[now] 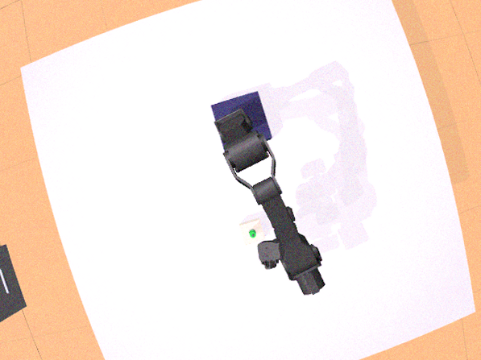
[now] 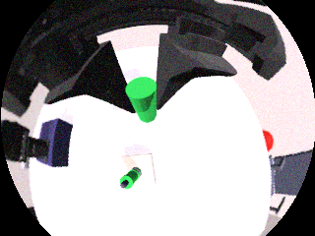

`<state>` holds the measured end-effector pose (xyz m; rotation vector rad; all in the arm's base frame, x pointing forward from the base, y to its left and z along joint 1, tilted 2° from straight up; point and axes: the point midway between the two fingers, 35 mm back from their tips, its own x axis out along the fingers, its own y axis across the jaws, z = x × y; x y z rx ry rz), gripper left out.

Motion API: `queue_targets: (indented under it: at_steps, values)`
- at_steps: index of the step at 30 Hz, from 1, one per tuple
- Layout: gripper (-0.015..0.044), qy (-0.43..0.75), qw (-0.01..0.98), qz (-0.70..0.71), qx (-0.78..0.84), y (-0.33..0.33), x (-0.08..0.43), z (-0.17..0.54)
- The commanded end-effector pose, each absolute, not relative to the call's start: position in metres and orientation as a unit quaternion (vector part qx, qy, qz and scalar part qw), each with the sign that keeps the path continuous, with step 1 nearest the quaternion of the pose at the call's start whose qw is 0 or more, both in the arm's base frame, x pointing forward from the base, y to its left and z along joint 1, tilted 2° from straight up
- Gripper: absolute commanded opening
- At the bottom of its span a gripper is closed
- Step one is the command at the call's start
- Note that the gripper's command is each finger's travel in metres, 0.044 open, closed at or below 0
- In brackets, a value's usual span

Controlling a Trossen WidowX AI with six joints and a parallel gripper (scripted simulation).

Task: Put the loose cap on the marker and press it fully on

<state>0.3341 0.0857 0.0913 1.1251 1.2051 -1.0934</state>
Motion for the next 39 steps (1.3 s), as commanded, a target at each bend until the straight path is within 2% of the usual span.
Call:
queue_targets:
  at_steps: [1,21,39]
  values:
    - [0.0,0.511,0.549,-0.463,0.472,0.072,0.331,0.095]
    - [0.0,0.51,0.55,-0.464,0.47,0.0,0.307,0.123]
    - [0.0,0.51,0.55,-0.464,0.47,-0.003,0.308,0.107]
